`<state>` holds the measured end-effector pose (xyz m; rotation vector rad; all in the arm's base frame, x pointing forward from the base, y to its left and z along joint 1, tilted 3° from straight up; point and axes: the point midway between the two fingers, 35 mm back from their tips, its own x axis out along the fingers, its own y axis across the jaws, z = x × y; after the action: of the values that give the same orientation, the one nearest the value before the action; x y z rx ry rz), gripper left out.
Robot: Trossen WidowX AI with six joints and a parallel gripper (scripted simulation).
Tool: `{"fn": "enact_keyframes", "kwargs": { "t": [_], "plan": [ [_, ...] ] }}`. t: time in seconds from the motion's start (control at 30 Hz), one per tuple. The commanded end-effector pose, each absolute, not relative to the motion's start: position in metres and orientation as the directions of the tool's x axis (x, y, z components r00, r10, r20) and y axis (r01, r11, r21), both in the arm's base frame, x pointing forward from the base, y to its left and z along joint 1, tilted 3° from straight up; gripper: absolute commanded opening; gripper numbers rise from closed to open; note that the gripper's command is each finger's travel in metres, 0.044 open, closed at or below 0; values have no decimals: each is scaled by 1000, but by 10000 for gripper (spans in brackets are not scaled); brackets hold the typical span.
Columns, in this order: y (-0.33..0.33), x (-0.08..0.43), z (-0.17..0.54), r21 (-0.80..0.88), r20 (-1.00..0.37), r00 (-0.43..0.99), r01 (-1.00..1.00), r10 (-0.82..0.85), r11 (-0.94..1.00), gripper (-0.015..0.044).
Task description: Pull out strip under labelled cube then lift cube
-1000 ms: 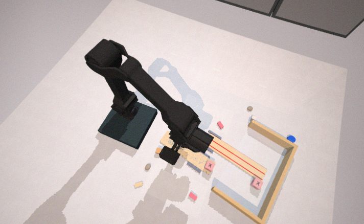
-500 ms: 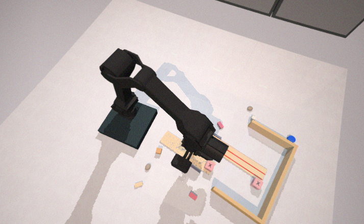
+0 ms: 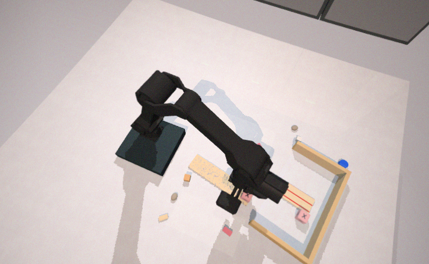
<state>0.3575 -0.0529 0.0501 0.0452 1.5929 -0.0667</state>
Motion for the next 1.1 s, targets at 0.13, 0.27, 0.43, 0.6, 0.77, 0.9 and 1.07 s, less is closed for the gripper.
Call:
{"fn": "enact_keyframes", "kwargs": {
  "t": [0.13, 0.27, 0.43, 0.6, 0.77, 0.9, 1.07],
  "plan": [
    [-58, 386, 55, -15, -1000, -18, 67, -14, 998, 440],
    [-60, 399, 57, -15, -1000, -17, 67, -14, 998, 440],
    [-60, 401, 55, -16, -1000, -17, 67, -14, 998, 361],
    [-60, 402, 47, -16, -1000, -17, 67, -14, 998, 250],
    [-61, 402, 39, -16, -1000, -17, 67, -14, 998, 250],
    [-61, 402, 32, -16, -1000, -17, 67, -14, 998, 250],
    [-61, 401, 24, -16, -1000, -17, 67, -14, 998, 250]
  ]
}}
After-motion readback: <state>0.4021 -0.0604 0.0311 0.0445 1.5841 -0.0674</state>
